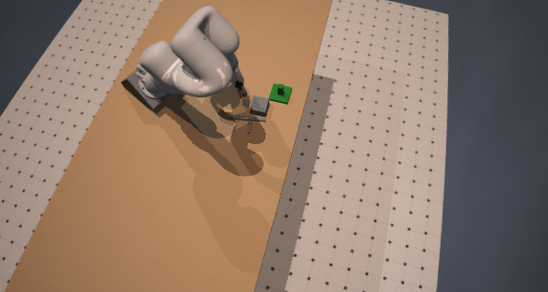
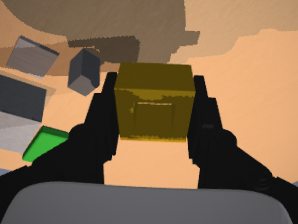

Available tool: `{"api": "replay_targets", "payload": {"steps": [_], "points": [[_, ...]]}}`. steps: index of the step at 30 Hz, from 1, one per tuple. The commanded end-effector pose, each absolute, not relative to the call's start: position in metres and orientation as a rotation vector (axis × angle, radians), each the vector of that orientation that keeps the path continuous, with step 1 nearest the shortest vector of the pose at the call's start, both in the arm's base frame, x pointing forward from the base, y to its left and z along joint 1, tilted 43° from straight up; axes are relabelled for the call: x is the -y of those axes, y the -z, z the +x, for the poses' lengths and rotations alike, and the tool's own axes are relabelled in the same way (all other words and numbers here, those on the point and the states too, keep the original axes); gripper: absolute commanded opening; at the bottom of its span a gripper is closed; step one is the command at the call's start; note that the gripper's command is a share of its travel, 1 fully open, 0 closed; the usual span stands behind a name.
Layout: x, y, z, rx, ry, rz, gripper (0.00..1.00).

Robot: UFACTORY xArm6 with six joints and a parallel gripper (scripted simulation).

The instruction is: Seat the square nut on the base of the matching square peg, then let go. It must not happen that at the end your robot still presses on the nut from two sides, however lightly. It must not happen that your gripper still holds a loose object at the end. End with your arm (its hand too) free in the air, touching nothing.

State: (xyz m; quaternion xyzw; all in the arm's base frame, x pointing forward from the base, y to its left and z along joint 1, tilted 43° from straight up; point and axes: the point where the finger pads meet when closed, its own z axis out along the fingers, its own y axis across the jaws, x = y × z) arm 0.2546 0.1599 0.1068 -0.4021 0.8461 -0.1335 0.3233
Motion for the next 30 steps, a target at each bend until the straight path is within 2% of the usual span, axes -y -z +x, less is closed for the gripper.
{"api": "replay_targets", "payload": {"steps": [1,30], "points": [[-0.158,-0.107,0.254,-2.232,0.351,-1.026,0.0],[-0.134,-0.108,0.246,-2.333,0.37,-0.742,0.0]]}}
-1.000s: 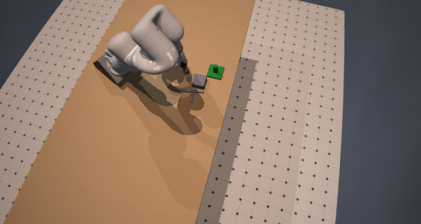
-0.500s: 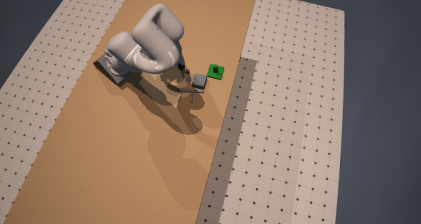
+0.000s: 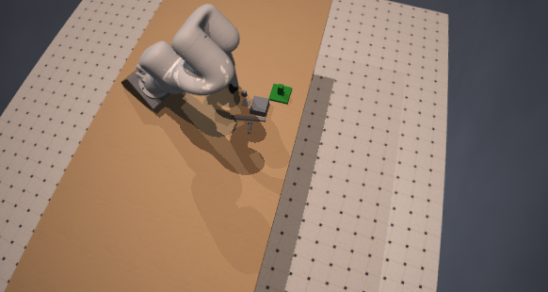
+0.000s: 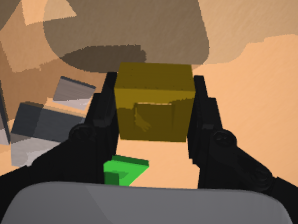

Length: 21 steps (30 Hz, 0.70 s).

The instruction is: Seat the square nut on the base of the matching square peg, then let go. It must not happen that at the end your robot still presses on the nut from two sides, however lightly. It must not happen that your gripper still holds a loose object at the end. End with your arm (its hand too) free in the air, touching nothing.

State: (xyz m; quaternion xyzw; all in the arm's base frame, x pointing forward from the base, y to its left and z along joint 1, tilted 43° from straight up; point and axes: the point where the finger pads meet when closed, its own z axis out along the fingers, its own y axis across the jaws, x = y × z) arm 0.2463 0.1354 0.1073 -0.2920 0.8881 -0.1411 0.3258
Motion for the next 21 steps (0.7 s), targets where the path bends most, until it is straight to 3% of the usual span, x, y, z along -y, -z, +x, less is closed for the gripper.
{"api": "replay_targets", "payload": {"steps": [1,21], "points": [[-0.133,-0.108,0.245,-2.336,0.371,-0.733,0.0],[-0.12,-0.109,0.239,-2.373,0.384,-0.577,0.0]]}}
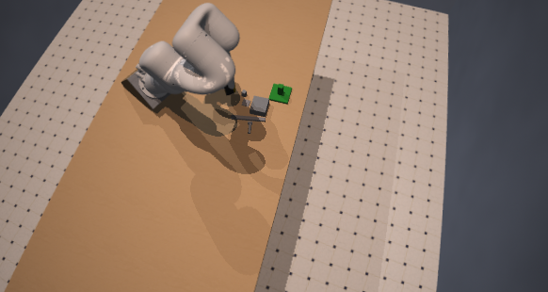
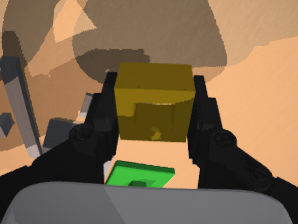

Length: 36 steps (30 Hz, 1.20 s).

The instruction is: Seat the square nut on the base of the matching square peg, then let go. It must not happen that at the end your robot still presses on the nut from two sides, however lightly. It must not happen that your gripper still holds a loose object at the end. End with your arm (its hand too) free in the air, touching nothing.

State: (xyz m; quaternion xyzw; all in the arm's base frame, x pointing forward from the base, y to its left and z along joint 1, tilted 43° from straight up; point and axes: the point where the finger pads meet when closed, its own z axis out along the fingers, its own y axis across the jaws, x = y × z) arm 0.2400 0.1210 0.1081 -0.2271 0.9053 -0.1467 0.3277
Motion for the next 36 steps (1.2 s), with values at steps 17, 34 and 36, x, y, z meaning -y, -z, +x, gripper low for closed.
{"api": "replay_targets", "payload": {"steps": [17,34,36], "points": [[-0.111,-0.109,0.235,-2.392,0.394,-0.472,0.0],[-0.104,-0.11,0.231,-2.402,0.403,-0.39,0.0],[-0.104,-0.11,0.231,-2.402,0.403,-0.39,0.0]]}}
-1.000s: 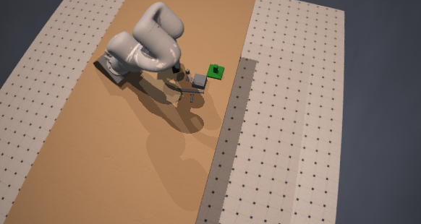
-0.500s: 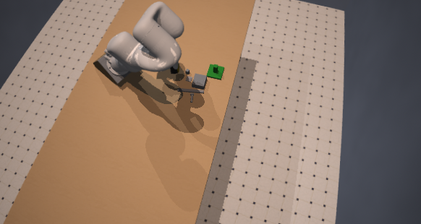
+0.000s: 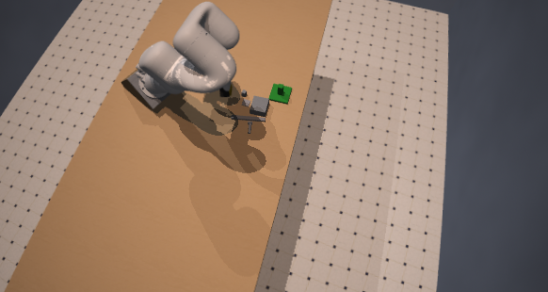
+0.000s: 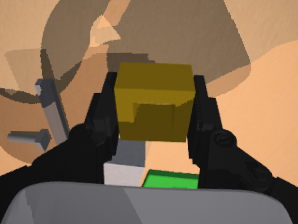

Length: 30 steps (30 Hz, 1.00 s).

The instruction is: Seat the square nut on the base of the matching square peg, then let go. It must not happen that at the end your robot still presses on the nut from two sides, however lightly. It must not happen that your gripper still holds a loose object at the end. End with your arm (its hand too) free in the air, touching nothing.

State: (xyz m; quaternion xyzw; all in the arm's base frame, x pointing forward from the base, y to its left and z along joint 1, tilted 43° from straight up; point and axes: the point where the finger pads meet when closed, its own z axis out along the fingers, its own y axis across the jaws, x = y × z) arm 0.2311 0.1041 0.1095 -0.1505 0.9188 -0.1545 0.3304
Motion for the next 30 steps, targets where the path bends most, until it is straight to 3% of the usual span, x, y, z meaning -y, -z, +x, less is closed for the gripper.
{"api": "replay_targets", "payload": {"steps": [1,30], "points": [[-0.1041,-0.1098,0.2308,-2.403,0.403,-0.385,0.0],[-0.0963,-0.1107,0.2262,-2.411,0.413,-0.293,0.0]]}}
